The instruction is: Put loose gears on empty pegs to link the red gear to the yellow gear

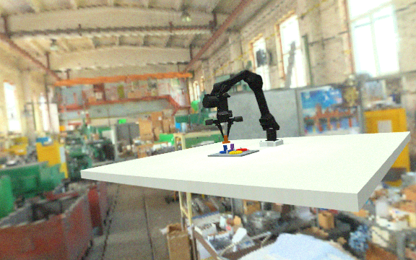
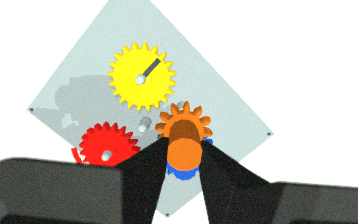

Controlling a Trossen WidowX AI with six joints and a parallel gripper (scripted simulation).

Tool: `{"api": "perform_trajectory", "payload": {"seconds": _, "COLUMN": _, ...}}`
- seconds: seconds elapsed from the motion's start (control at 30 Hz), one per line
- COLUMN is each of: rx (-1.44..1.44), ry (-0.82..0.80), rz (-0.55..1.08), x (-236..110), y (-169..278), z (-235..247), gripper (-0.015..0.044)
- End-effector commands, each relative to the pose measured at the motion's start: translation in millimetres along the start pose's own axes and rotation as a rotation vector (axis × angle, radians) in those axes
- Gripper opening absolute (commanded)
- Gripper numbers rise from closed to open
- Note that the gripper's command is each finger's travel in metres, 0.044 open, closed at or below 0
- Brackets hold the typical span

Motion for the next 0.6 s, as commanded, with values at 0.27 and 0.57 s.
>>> {"api": "perform_trajectory", "payload": {"seconds": 0.27, "rx": -0.118, "ry": -0.002, "rz": -0.004, "x": 3, "y": 0, "z": 0, "gripper": 0.0}}
{"api": "perform_trajectory", "payload": {"seconds": 0.57, "rx": -0.308, "ry": -0.002, "rz": -0.004, "x": 17, "y": 0, "z": 0, "gripper": 0.0}}
Point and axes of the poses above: the point midway between the two fingers, 35 mm back from their tips, its own x axis out along the fingers, its own z axis across the jaws, y = z × x, the point moved 10 cm from there along -x, back along the fingers, and after that the axes turned 6 degrees about -x, right-handed, at the moved point
